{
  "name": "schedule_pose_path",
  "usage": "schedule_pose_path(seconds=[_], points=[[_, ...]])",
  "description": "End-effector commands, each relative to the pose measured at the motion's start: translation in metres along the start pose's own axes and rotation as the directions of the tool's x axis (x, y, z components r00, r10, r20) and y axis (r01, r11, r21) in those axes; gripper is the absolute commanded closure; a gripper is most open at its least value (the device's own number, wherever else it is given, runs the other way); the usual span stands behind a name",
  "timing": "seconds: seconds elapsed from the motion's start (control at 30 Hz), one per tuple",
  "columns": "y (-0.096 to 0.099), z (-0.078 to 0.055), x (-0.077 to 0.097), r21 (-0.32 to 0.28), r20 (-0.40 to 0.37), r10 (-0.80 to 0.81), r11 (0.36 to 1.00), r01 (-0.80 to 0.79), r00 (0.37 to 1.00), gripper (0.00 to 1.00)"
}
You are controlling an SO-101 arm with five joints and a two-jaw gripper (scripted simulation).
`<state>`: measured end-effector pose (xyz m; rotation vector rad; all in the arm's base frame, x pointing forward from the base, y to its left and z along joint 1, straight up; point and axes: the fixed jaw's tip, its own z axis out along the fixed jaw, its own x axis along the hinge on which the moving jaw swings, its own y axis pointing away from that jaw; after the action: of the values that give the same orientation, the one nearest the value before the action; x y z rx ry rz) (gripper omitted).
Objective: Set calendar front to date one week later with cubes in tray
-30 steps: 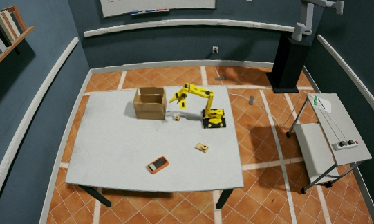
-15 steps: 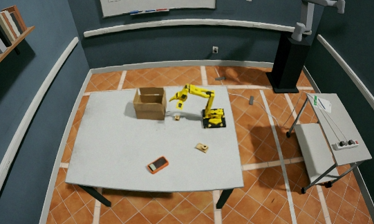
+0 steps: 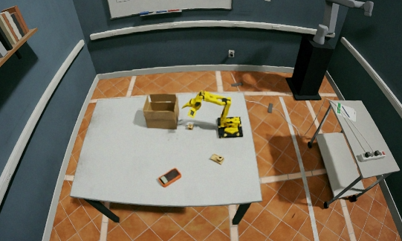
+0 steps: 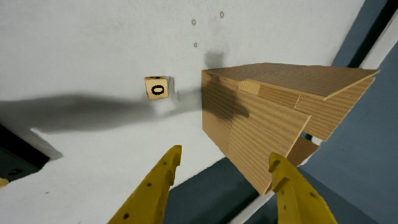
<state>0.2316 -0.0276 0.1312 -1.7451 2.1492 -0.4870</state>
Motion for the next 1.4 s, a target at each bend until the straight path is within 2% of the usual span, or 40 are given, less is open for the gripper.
schedule_pose_path(seconds=[0.0,0.2,0.33,0.43,0.6,0.67,0.83,0.97,1.1,1.37], points=[[0.001,-0.001,-0.003,0.008,0.007,0.005,1.0,-0.005,1.0,0.65],[0.001,0.0,-0.003,0.004,0.007,0.005,1.0,-0.005,1.0,0.65],[0.005,0.007,-0.002,-0.035,0.003,0.005,0.999,-0.005,1.0,0.65],[0.01,0.018,-0.002,-0.096,-0.004,0.005,0.995,-0.005,1.0,0.65],[0.027,0.043,0.0,-0.238,-0.018,0.002,0.971,-0.006,1.0,0.65],[0.027,0.043,0.0,-0.238,-0.018,0.002,0.971,-0.006,1.0,0.65],[0.046,0.064,0.001,-0.375,-0.032,-0.002,0.927,-0.01,0.999,0.65],[0.058,0.074,0.002,-0.444,-0.039,-0.005,0.896,-0.012,0.999,0.65],[0.062,0.078,0.003,-0.469,-0.042,-0.007,0.883,-0.014,0.999,0.65],[0.065,0.08,-0.002,-0.472,-0.041,-0.009,0.882,-0.012,0.999,0.65]])
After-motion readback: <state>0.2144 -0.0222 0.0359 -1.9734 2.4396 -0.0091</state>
